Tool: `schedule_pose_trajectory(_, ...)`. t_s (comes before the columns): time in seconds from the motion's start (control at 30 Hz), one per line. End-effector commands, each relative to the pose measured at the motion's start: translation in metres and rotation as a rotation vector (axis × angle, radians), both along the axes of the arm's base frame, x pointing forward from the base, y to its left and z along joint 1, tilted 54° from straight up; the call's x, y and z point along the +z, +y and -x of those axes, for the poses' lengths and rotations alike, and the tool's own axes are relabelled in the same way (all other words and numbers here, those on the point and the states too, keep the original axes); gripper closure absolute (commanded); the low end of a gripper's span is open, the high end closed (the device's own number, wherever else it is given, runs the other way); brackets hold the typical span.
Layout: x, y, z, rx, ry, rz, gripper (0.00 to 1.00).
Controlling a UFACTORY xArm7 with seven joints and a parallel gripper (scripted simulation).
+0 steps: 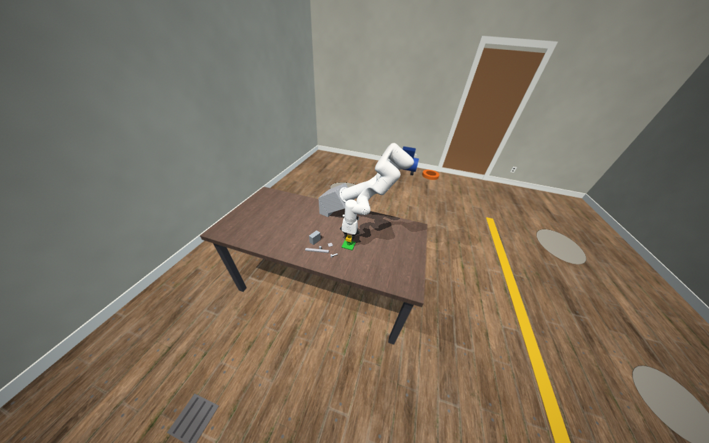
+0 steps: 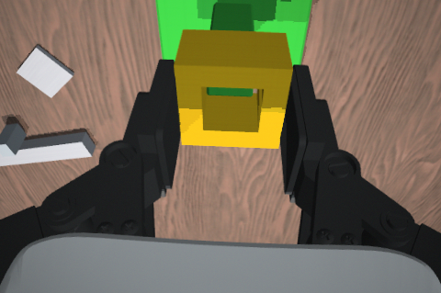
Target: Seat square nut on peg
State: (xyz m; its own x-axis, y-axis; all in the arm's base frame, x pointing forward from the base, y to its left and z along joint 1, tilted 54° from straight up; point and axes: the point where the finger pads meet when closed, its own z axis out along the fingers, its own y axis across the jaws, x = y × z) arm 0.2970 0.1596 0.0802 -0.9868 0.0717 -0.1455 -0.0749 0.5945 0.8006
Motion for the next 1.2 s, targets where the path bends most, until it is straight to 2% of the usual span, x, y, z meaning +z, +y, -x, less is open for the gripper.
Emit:
schedule_pose_trajectory(0.0,0.000,-0.001,-0.001,-0.002,-0.001,0.000,1.00)
schedule_pose_trajectory(1.17,-0.006,0.011,-0.002,-0.001,0.003,-0.010,1.00)
